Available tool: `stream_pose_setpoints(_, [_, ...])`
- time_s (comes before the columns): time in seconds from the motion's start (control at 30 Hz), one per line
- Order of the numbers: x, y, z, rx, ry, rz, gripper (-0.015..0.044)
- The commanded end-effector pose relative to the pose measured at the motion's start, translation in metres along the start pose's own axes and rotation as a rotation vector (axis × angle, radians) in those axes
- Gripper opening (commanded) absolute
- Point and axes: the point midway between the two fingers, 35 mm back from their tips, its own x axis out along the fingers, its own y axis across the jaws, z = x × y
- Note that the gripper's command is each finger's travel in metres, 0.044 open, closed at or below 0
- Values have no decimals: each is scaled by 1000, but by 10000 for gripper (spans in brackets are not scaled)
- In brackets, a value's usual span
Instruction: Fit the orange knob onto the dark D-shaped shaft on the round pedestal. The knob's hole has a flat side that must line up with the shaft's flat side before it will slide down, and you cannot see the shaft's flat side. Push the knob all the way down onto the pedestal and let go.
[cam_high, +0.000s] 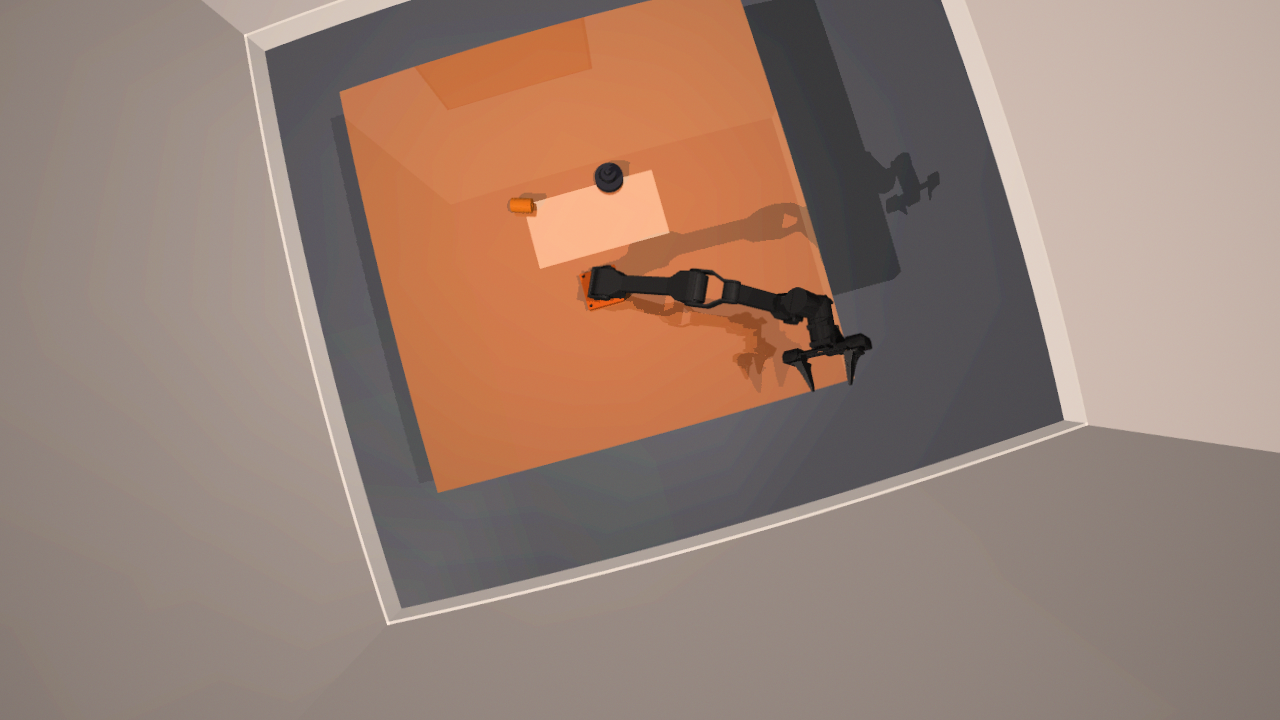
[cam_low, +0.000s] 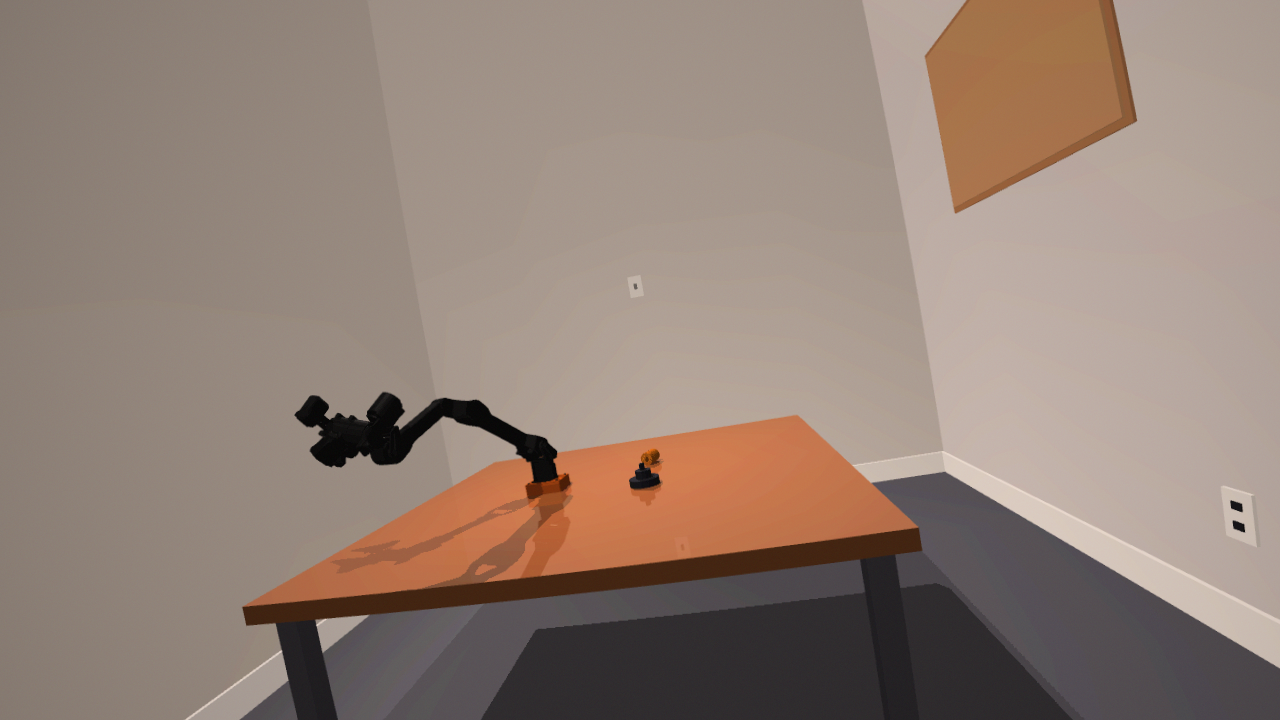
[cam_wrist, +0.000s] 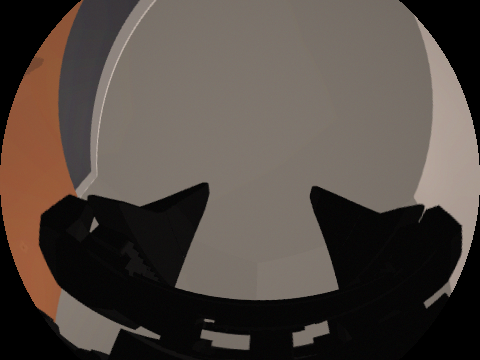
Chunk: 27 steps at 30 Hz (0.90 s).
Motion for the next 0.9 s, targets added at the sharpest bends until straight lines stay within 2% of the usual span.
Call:
stream_pose_setpoints(0.0, [-3, -3, 0, -17, -6, -11, 426])
stream_pose_setpoints(0.03, [-11, -12, 0, -67, -23, -44, 440])
stream_pose_setpoints(0.1, [-57, -43, 7, -255, -88, -171, 440])
stream_pose_setpoints(0.23, [-100, -67, 12, -411, -130, -288, 440])
stream_pose_setpoints(0.43, [-206, -105, 15, -811, -164, -582, 440])
stream_pose_setpoints(0.63, [-319, -126, 4, -1113, -100, -918, 440])
stream_pose_setpoints(0.87, [-447, -118, -25, -1406, 70, -1309, 440])
